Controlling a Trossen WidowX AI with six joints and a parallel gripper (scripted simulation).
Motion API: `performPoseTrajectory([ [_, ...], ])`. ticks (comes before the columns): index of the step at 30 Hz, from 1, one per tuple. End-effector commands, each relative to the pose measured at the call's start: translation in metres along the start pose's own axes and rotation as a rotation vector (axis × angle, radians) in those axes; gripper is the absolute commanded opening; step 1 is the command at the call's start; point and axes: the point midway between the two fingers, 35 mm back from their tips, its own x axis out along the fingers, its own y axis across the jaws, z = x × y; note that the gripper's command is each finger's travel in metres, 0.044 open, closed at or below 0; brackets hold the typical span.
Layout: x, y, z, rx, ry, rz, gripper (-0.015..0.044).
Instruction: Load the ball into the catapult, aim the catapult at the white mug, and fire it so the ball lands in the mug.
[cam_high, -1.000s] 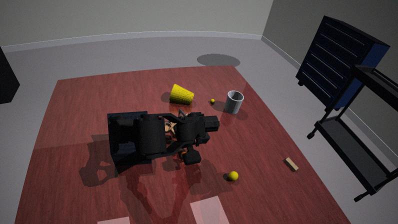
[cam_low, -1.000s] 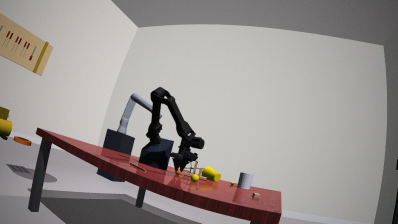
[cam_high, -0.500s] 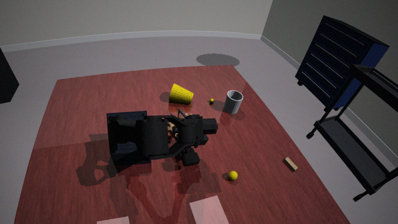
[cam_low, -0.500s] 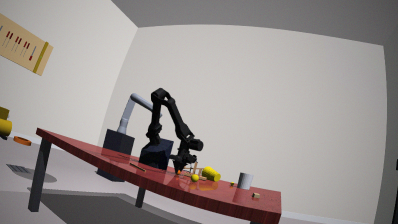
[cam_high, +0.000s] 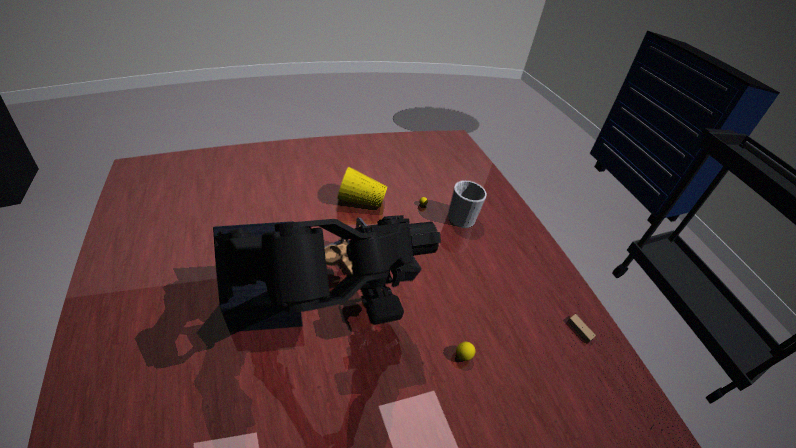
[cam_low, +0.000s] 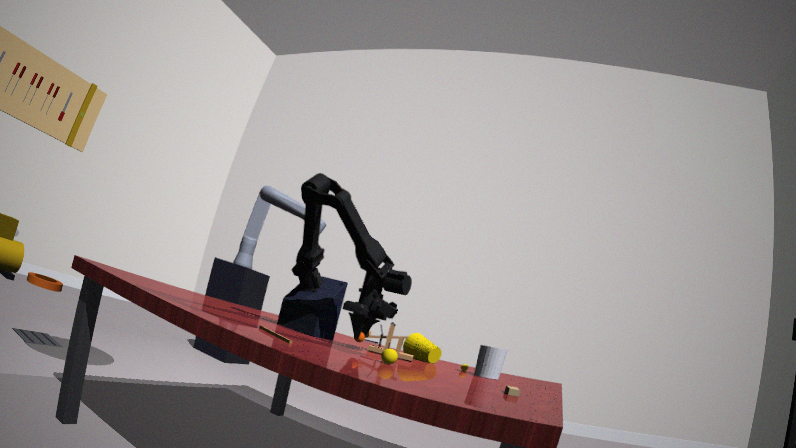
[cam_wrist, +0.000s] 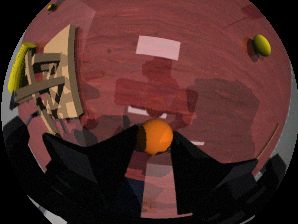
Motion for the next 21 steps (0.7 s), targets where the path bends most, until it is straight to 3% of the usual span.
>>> performPoseTrajectory([
  [1,-0.02,0.001,0.005,0.007,-0.009,0.009,0.0],
  [14,-0.097,-0.001,-0.001,0.007,-0.006,0.001,0.0],
  [21,-0.099,0.009,-0.002,-0.015,0.014,0.005,0.0],
])
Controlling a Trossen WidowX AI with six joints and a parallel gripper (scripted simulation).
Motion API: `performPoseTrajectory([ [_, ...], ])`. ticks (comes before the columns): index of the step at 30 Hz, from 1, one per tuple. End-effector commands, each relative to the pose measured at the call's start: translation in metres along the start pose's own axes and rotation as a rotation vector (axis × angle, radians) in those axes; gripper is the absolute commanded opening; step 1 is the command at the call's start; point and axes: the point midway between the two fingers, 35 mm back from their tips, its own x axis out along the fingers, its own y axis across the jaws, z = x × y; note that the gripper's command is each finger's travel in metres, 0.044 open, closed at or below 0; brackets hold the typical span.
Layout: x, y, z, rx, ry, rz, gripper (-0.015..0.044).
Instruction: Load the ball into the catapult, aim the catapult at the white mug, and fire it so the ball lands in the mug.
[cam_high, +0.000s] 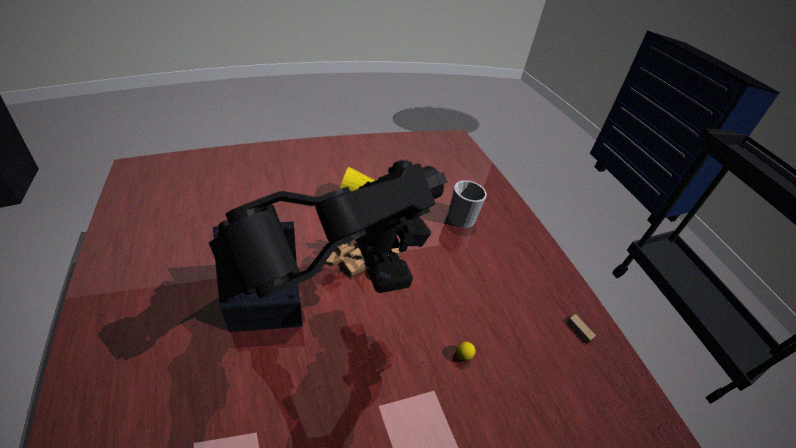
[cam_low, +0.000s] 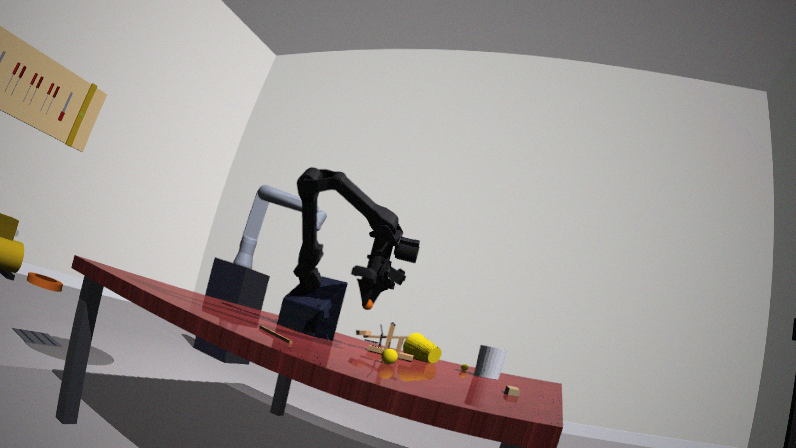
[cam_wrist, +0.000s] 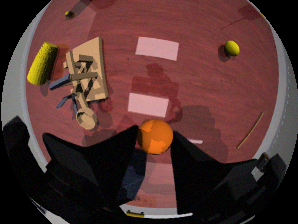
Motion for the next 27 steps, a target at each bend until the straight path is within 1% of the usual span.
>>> performPoseTrajectory([
  [1,0.0,0.012,-0.001,-0.022,0.024,0.011,0.0],
  [14,0.012,0.065,-0.008,-0.131,0.139,0.02,0.0],
  [27,0.027,0.111,-0.028,-0.224,0.265,-0.008,0.0],
])
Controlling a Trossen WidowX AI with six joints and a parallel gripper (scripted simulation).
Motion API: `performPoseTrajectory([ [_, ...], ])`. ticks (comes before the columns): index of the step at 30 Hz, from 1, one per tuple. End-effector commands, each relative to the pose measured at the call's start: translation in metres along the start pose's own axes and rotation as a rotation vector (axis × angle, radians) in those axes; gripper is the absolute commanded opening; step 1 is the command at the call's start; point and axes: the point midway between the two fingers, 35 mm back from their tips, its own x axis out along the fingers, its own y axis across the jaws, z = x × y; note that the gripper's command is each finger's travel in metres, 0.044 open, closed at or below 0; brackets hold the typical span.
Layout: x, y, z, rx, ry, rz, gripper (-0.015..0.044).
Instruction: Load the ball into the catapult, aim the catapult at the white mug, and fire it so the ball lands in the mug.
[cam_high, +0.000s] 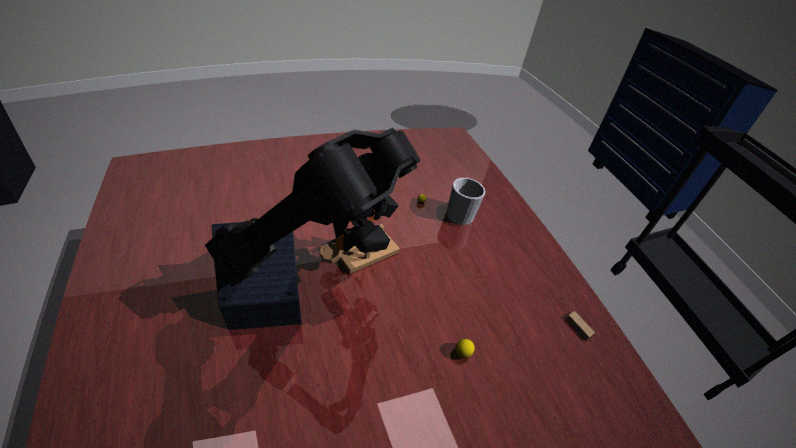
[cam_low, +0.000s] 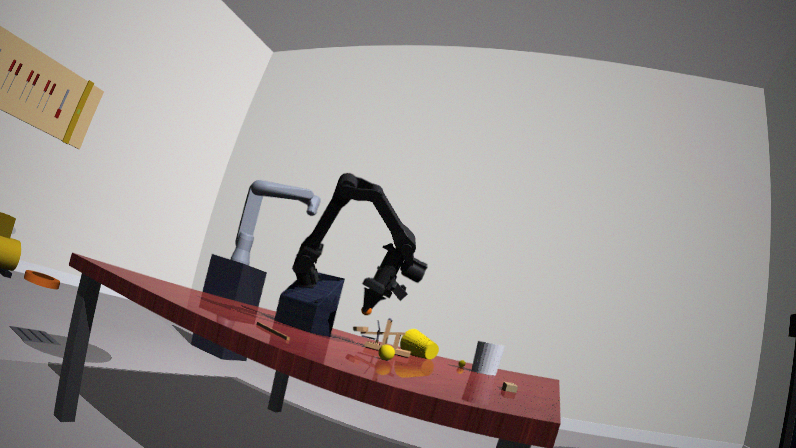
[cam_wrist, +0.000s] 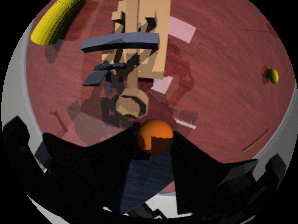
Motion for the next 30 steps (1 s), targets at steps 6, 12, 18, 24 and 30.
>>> performPoseTrajectory([
  [6,0.012,0.03,-0.007,-0.047,0.088,-0.024,0.0],
  [12,0.02,0.035,-0.007,-0.055,0.104,-0.031,0.0],
  [18,0.03,0.035,-0.004,-0.055,0.104,-0.031,0.0],
  [24,0.037,0.035,-0.002,-0.054,0.104,-0.031,0.0],
  [30,0.041,0.036,-0.002,-0.049,0.107,-0.027,0.0],
])
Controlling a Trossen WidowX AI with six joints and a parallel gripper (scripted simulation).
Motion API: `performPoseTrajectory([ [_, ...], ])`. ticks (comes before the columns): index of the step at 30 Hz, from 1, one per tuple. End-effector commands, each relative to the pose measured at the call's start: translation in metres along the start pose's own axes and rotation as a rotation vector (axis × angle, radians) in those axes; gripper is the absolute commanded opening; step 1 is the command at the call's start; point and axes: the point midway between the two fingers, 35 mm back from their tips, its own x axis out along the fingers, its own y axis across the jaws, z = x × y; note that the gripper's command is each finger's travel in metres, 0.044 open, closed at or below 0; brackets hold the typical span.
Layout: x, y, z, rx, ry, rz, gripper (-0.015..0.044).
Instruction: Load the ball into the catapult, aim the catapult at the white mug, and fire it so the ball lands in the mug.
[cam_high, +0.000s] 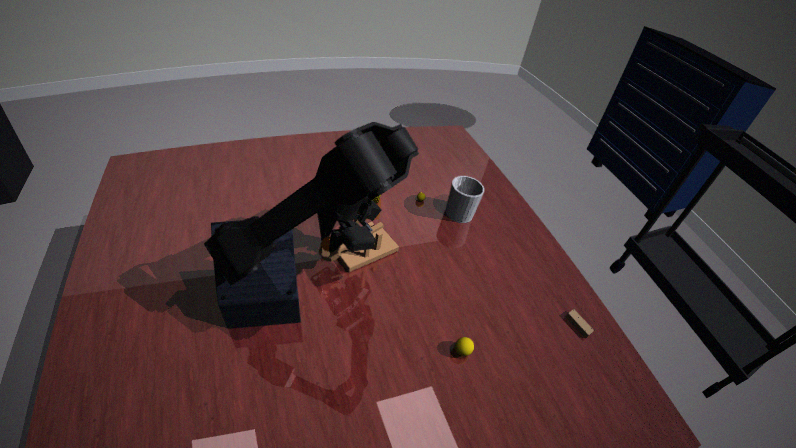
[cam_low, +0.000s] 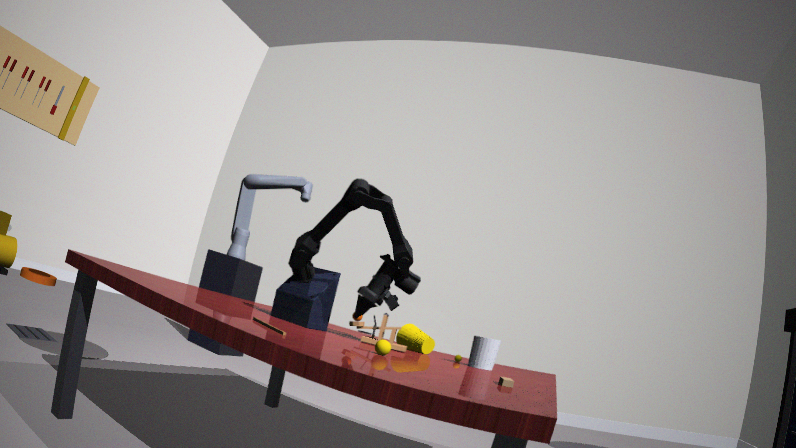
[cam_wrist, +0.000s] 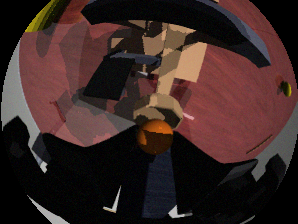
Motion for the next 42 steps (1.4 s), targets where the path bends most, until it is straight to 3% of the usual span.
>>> performPoseTrajectory([
  [1,-0.001,0.0,0.0,0.0,-0.001,0.0,0.0],
  [5,-0.001,0.0,0.0,0.0,-0.001,0.0,0.0],
  [15,-0.003,0.0,0.0,0.0,-0.002,0.0,0.0263],
  [22,-0.102,0.002,-0.035,-0.007,-0.006,0.001,0.044],
  [24,-0.112,0.001,-0.041,-0.008,-0.005,-0.001,0.044],
  [25,-0.091,0.002,-0.026,-0.013,-0.017,0.0,0.044],
  [27,-0.098,0.006,-0.012,-0.031,-0.054,0.022,0.044],
  [42,-0.202,0.015,0.137,-0.154,-0.523,0.14,0.044],
])
